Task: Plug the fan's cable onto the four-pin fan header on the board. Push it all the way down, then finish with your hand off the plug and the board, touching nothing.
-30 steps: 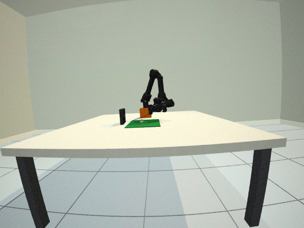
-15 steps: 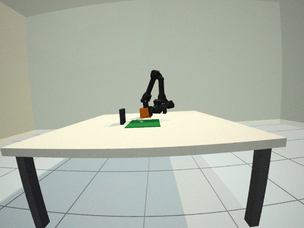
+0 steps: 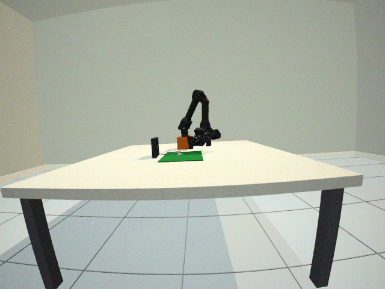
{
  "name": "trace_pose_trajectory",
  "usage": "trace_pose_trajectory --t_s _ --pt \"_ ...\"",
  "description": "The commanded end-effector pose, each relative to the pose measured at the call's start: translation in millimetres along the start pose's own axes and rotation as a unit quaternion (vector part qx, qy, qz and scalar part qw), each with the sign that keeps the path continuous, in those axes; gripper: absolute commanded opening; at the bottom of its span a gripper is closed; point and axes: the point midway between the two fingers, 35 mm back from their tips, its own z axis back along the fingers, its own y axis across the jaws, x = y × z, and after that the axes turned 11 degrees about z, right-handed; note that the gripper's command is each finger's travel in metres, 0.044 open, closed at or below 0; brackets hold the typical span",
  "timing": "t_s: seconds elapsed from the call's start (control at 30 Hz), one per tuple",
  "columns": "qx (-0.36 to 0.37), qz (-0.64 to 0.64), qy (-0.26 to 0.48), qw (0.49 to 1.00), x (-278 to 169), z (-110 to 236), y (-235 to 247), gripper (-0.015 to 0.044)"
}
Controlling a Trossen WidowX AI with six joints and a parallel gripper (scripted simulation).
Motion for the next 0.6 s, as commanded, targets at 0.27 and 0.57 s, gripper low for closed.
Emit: trace_pose_trajectory --t_s 0.27,0.57 --pt "0.000 0.000 -0.002 1.000 -9.5 -2.1 3.0 0.0000" --pt "0.000 0.000 -0.002 1.000 -17.1 -3.6 4.5 0.0000"
